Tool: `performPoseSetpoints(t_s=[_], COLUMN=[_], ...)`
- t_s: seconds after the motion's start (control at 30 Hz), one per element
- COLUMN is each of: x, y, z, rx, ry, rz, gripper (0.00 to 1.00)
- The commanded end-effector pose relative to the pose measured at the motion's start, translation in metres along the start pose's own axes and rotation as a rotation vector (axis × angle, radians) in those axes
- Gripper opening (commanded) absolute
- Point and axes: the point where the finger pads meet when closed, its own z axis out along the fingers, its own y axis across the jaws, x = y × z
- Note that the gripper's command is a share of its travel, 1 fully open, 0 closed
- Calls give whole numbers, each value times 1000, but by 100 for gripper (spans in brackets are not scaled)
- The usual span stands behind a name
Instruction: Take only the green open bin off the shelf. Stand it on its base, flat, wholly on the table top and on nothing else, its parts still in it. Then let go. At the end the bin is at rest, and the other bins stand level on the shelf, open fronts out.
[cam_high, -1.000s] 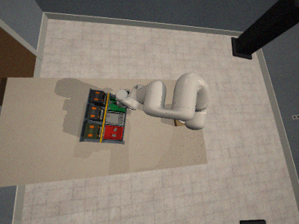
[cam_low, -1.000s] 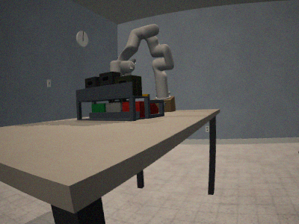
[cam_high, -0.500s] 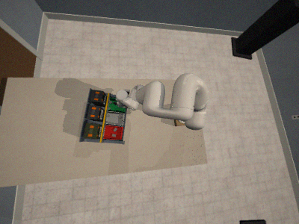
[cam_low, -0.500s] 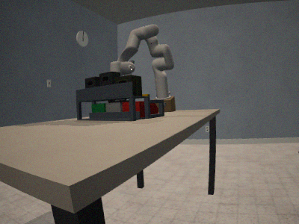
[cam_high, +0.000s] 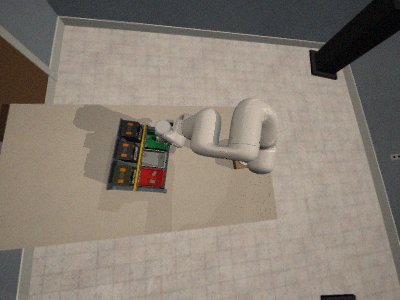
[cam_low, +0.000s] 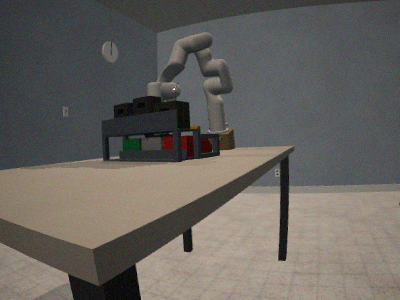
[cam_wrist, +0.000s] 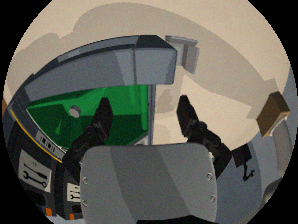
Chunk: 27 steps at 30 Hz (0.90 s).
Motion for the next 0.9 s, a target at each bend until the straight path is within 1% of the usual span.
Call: performPoseSetpoints(t_s=[0.0, 0.67, 0.7, 0.87], x=[0, 0, 0, 0], y=[-2, -2, -2, -2], z=[-1, -2, -2, -2], rx=[4, 4, 4, 4], ry=[0, 0, 0, 0], rz=[0, 0, 0, 0], gripper=[100, 100, 0, 0])
